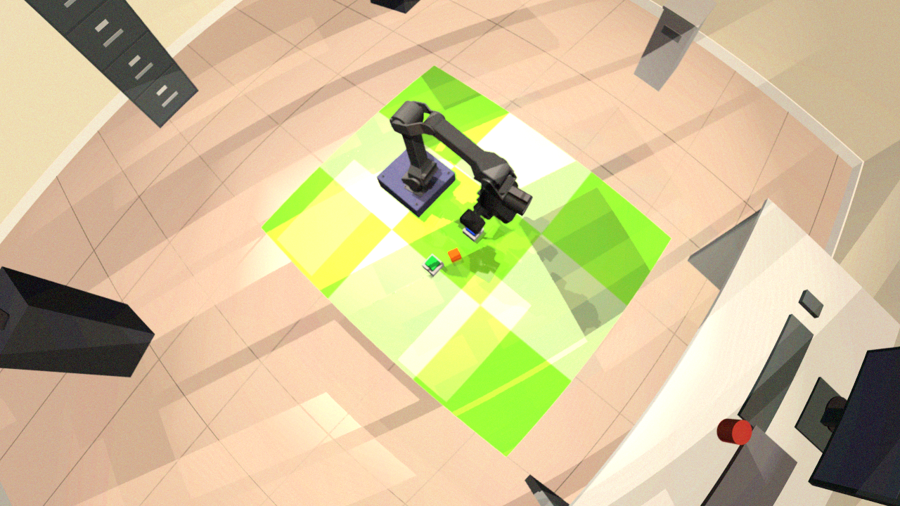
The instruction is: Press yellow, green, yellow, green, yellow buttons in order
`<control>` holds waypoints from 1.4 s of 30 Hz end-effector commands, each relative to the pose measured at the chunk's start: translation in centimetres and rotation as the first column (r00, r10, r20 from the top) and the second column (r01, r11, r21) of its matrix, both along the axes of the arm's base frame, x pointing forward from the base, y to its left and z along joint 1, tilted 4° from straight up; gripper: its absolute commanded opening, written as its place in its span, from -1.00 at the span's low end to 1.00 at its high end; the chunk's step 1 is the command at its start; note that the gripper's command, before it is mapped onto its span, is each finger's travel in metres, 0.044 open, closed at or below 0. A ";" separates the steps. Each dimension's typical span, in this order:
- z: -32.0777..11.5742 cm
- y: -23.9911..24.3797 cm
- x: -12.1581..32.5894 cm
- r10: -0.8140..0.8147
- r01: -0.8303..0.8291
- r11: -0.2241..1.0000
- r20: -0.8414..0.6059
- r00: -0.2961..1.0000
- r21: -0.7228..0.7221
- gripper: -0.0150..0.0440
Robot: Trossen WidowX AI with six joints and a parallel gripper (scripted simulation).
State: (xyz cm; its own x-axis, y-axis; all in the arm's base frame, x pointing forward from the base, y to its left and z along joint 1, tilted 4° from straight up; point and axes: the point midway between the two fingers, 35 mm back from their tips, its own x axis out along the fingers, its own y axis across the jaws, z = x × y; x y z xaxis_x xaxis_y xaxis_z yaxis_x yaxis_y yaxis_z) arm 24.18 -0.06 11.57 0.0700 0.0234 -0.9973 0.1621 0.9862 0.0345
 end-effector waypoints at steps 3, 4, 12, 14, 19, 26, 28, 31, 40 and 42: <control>0.2 6.2 -1.4 -0.006 0.006 1.000 0.002 1.000 0.003 -0.42; 0.2 7.2 -1.8 -0.006 0.006 1.000 0.003 1.000 0.004 -0.42; 0.4 12.6 -4.7 -0.006 0.006 1.000 0.008 1.000 0.016 -0.42; 0.1 12.6 -4.6 -0.006 0.006 1.000 0.008 1.000 0.016 -0.42; -5.5 12.8 -4.2 -0.006 0.006 1.000 0.008 1.000 0.016 -0.42; -6.0 12.8 -4.2 -0.006 0.006 1.000 0.008 1.000 0.016 -0.42; -6.3 12.8 -4.1 -0.006 0.006 1.000 0.008 1.000 0.016 -0.42; -6.8 12.9 -4.1 -0.006 0.006 1.000 0.008 1.000 0.016 -0.42; -8.3 12.9 -4.0 -0.006 0.006 1.000 0.008 1.000 0.016 -0.42; -8.6 12.9 -3.9 -0.006 0.006 1.000 0.008 1.000 0.016 -0.42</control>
